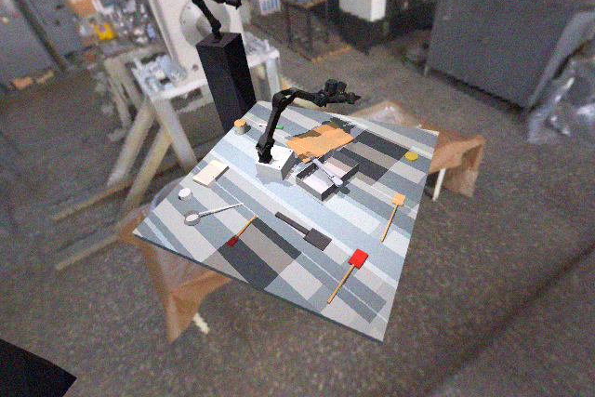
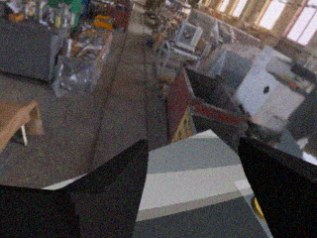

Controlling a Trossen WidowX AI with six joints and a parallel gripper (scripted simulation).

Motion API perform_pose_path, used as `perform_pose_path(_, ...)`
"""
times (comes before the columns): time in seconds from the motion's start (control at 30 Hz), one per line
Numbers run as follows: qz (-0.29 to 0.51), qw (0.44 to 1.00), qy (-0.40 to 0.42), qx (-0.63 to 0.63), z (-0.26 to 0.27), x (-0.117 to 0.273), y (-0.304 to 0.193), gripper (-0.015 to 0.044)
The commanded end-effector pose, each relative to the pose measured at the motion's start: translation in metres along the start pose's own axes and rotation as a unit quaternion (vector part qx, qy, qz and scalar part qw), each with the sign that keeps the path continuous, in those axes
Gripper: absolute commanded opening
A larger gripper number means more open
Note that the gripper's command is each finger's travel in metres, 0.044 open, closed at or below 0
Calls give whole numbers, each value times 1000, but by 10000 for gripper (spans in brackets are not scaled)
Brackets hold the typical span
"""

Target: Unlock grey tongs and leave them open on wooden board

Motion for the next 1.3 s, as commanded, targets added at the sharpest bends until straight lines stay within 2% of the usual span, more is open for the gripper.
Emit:
perform_pose_path(0.0, 67, 989, 6, 132, -59, 12, -38, 260)
perform_pose_path(0.3, 177, 931, 60, 313, -142, 57, -111, 260)
perform_pose_path(0.63, 250, 840, 173, 449, -202, 139, -186, 260)
perform_pose_path(0.87, 255, 779, 263, 509, -219, 207, -228, 260)
perform_pose_path(1.13, 214, 725, 352, 552, -213, 285, -263, 260)
perform_pose_path(1.27, 199, 716, 366, 561, -209, 300, -268, 260)
Point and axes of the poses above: the point midway between the two fingers, 35 mm back from their tips, its own x axis back along the fingers, its own z axis across the jaws, y = z × x, the point moved 2 cm from there along x, back along the fingers, and after that the axes turned 8 degrees about -x, right-handed, at the moved point
